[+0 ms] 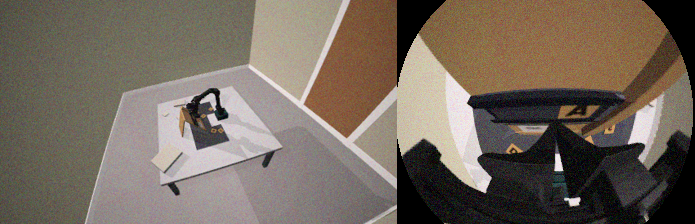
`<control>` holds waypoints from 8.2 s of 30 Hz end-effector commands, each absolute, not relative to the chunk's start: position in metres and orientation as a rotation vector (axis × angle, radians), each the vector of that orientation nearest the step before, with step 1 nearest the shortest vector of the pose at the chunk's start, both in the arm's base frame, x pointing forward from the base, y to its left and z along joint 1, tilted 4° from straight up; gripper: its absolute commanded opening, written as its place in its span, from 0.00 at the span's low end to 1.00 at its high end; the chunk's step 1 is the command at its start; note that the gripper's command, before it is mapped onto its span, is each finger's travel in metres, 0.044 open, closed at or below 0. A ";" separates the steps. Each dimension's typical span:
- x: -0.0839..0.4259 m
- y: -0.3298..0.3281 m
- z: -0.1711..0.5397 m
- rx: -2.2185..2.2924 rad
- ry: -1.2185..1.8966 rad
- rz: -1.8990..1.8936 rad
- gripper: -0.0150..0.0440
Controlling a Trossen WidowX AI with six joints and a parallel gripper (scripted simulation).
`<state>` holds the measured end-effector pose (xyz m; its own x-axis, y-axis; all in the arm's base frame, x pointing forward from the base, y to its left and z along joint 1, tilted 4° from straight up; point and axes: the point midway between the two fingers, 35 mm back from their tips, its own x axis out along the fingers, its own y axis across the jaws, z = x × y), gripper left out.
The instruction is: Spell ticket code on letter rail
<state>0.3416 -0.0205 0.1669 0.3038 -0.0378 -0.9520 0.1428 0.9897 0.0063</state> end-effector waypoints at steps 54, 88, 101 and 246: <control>0.356 -0.028 0.157 0.093 1.262 -0.122 0.25; 0.354 -0.037 0.157 0.092 1.262 -0.123 0.25; 0.337 -0.033 0.168 0.092 1.263 -0.122 0.25; 0.209 0.154 -0.014 0.696 1.387 -0.629 0.83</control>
